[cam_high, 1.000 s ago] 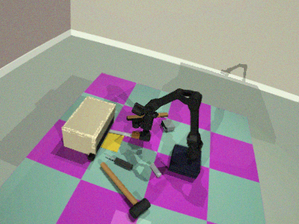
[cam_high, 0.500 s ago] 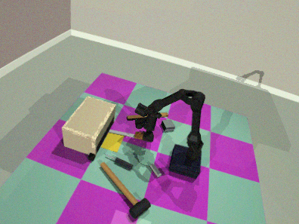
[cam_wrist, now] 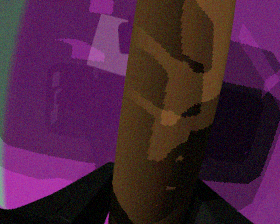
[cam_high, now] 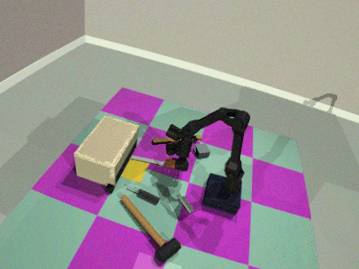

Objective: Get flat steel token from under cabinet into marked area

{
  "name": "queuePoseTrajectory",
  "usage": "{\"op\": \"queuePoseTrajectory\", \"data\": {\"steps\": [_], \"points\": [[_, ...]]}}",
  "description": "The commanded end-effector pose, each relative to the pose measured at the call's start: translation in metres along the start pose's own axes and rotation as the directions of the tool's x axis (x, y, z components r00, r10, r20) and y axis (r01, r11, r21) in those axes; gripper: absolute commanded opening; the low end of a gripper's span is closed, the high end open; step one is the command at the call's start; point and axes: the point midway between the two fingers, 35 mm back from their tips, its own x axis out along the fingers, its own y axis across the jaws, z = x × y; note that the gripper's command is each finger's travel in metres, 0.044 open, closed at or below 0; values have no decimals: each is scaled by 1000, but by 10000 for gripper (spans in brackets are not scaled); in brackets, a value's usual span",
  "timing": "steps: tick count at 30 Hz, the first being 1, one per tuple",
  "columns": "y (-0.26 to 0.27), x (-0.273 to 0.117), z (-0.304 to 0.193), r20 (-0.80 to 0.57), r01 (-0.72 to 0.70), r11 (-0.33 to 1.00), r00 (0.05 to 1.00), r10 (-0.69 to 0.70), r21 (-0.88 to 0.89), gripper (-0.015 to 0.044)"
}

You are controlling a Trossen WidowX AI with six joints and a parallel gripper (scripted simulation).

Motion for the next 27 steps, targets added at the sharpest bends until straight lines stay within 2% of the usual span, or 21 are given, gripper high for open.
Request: {"op": "queuePoseTrajectory", "data": {"steps": [1,27], "points": [[0,1,-7,-2,0,1000,1000,0,-5,0],[-1,1,-43,-5,0,1000,1000,0,-5,0]]}}
